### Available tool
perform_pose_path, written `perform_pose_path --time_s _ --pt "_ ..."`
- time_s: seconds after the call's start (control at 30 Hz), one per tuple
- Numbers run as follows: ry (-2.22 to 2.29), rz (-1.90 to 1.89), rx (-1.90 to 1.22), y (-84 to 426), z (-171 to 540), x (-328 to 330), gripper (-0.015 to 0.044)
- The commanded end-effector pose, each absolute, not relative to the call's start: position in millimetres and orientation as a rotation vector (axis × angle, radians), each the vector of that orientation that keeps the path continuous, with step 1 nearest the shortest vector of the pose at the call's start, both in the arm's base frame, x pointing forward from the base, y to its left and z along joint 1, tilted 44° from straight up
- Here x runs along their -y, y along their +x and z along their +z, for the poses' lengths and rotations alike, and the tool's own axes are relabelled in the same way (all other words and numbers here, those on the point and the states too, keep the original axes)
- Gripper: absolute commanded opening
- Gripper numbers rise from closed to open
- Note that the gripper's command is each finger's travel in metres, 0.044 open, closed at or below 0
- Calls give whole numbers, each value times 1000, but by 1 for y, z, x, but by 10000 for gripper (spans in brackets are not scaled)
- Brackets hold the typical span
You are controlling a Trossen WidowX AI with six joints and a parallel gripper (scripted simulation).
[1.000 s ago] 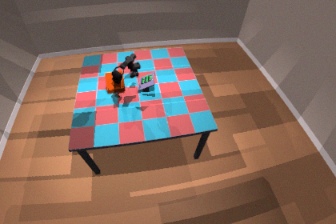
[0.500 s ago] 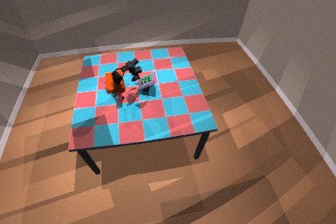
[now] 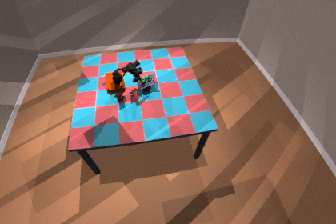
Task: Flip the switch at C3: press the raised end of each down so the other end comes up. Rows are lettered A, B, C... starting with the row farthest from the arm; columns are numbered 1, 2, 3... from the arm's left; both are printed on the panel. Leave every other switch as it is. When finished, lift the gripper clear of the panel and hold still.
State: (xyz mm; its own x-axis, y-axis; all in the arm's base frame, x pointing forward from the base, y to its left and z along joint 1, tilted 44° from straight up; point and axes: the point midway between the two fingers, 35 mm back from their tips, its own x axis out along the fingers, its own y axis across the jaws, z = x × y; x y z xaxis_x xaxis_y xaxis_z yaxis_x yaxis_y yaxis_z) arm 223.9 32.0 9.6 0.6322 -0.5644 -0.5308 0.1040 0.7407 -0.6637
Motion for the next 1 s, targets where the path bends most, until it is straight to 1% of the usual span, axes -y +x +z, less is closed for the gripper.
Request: perform_pose_path --time_s 0.0,0.97 --pt "-642 -412 -805 227 6 -28 0" --pt "-643 -413 -804 230 4 -26 0"
